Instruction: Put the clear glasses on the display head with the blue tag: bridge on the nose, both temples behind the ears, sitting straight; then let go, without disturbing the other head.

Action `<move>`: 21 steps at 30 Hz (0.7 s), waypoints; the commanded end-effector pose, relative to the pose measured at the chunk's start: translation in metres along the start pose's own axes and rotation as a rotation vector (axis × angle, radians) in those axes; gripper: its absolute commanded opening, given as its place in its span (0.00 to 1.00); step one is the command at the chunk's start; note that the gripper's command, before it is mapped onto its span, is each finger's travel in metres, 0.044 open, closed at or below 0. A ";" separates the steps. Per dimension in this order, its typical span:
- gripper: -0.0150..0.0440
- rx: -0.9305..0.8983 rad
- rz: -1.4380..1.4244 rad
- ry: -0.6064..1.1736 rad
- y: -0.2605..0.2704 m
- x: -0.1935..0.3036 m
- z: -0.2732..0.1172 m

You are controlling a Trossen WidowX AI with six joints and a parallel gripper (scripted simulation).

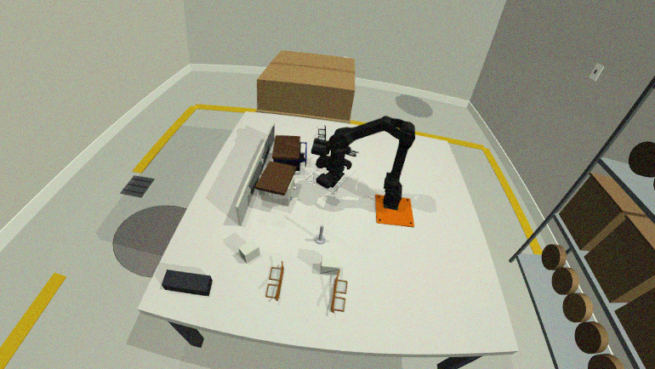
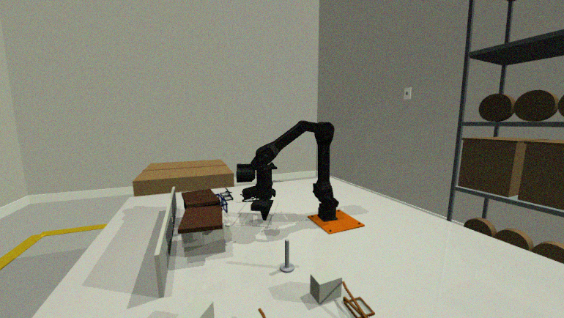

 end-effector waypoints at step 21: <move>0.44 0.000 0.000 0.000 -0.001 0.001 0.004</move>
Point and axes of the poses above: the point midway between the two fingers, 35 mm back from their tips, its own z axis out along the fingers, its own y axis across the jaws, x = y × z, the point moved 2 cm from there along -z, back along the fingers, and after that the axes turned 4 degrees about z, right-handed, at the moved point
